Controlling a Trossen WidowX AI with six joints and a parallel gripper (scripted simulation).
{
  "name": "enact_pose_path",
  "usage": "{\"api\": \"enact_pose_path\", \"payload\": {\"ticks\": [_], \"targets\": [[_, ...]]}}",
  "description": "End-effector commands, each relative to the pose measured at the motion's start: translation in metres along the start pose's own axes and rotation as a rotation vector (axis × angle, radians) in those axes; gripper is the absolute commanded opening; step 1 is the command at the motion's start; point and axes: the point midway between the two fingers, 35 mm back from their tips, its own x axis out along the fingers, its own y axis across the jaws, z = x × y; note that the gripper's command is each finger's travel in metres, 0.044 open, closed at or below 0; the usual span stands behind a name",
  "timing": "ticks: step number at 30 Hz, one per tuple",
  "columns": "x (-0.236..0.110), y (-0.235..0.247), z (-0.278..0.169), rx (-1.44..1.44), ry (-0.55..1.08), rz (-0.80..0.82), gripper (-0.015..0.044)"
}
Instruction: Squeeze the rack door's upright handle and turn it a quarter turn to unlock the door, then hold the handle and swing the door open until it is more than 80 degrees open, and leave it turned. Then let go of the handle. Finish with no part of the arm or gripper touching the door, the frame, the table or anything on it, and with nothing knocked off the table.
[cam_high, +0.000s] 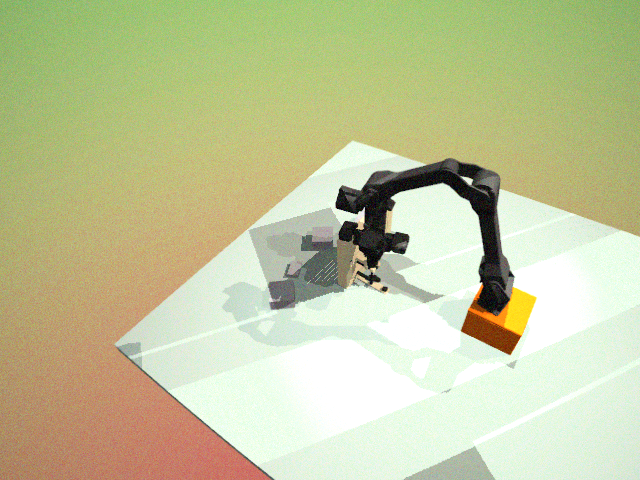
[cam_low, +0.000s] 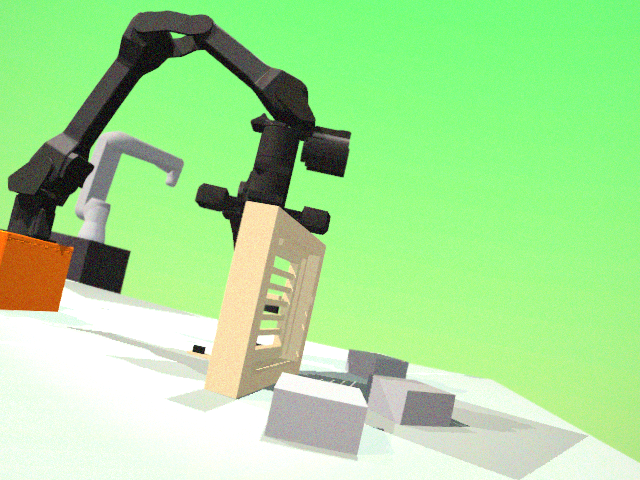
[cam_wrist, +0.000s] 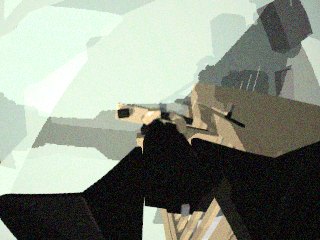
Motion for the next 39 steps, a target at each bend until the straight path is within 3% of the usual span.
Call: {"api": "enact_pose_path", "payload": {"ticks": [1, 5, 39], "targets": [[0.0007, 0.0002, -0.0011, -0.007, 0.006, 0.002, 0.0279], [0.0007, 0.0002, -0.0011, 0.066, 0.006, 0.001, 0.0288], [0.0006, 0.0001, -0.0011, 1.751, 0.005, -0.004, 0.0288]]}}
